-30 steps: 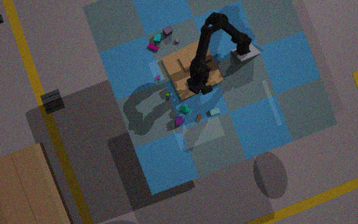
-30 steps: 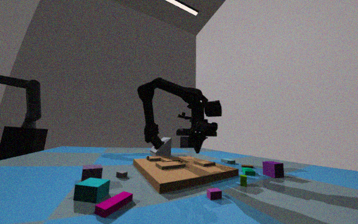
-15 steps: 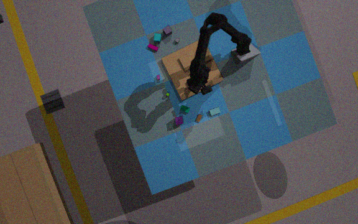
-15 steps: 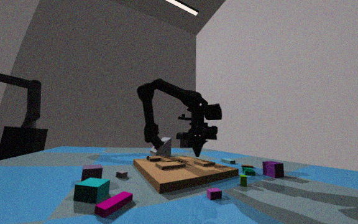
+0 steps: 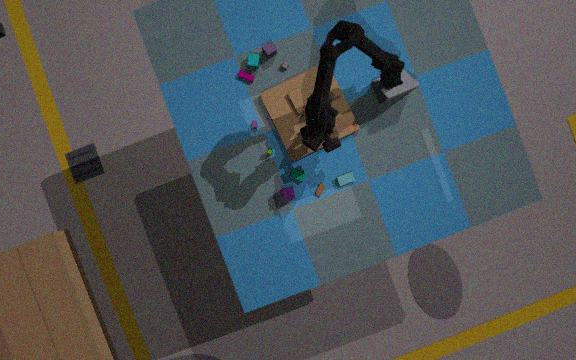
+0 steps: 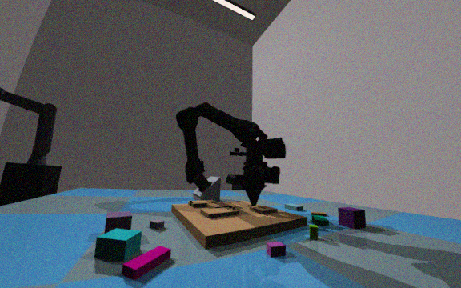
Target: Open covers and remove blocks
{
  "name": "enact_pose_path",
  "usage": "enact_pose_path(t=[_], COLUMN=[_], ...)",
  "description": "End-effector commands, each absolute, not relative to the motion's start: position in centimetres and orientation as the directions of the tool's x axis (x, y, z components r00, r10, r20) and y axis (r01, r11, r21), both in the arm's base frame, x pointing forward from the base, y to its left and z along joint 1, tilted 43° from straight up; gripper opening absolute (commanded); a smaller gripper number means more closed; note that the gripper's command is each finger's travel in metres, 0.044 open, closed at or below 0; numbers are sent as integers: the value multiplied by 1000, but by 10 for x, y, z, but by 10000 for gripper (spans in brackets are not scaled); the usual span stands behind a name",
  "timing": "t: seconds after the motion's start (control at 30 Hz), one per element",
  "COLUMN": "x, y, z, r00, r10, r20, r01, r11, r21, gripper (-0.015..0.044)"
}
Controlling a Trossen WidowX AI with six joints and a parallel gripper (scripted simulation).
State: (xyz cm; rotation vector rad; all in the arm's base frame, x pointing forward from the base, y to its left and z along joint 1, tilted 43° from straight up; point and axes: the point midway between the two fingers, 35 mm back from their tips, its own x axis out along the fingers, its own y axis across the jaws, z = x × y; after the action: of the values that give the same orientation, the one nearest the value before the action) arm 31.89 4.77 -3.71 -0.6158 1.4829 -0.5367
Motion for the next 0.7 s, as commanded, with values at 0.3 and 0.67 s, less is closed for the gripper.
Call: enact_pose_path(t=[0.3,0.67], x=[324,335], y=[43,45], z=[-41,-41], r00=[21,21], r10=[-678,-678], r20=[-735,-735], r01=[-48,-47], r11=[733,733], r21=[-678,-678], gripper=[0,0])
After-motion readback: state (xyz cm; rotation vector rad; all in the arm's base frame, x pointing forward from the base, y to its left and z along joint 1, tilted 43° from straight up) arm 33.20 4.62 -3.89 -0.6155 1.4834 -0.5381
